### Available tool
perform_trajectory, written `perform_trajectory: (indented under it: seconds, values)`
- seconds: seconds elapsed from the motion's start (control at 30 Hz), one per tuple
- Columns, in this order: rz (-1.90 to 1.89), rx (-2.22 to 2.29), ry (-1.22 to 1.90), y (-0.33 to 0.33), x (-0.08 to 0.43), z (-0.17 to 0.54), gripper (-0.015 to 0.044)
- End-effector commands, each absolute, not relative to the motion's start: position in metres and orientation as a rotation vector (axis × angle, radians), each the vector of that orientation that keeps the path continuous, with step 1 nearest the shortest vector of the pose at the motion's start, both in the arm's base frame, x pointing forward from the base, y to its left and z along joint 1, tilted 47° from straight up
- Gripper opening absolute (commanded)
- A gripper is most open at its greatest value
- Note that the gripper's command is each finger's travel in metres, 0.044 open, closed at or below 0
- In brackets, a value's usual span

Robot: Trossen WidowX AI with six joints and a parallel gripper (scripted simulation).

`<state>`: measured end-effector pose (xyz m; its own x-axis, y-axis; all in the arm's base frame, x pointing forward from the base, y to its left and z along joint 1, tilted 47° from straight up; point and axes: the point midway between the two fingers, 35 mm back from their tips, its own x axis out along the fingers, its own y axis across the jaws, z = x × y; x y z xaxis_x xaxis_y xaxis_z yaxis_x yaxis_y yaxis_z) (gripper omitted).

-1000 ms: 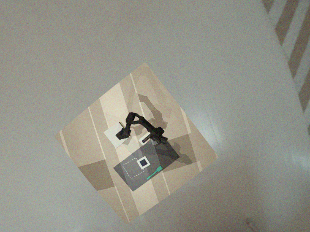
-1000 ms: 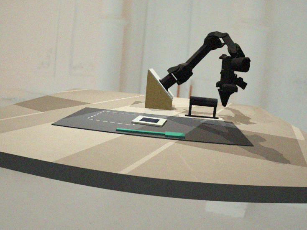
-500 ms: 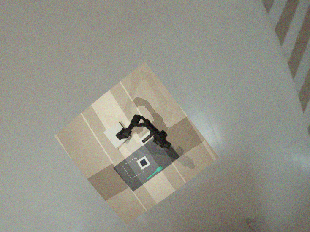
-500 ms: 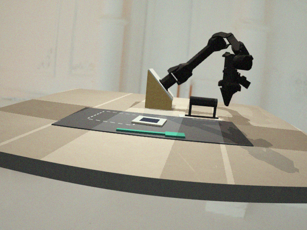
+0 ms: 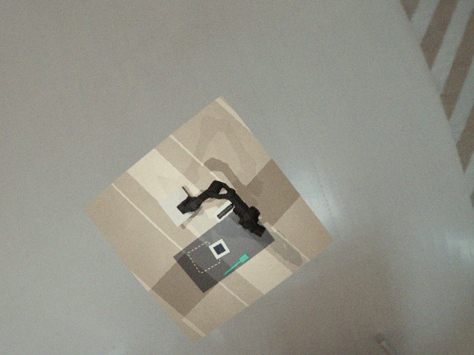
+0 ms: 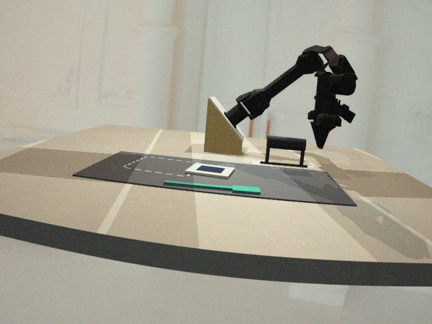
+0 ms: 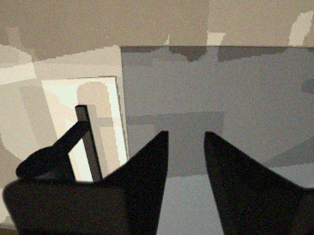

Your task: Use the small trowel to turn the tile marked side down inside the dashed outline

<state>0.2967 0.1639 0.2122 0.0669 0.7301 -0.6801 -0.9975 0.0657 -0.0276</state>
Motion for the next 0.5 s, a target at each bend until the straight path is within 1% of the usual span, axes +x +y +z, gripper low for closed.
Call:
perform_trajectory:
  seconds: [0.0,0.2,0.33,0.47]
  values:
    - [1.417,-0.580,0.579,0.1637,0.2968,0.2120,0.0100]
    - [1.418,-0.581,0.578,0.1638,0.2966,0.2122,0.0100]
    - [1.418,-0.581,0.578,0.1638,0.2966,0.2123,0.0000]
    - [1.418,-0.581,0.578,0.1638,0.2966,0.2123,0.0000]
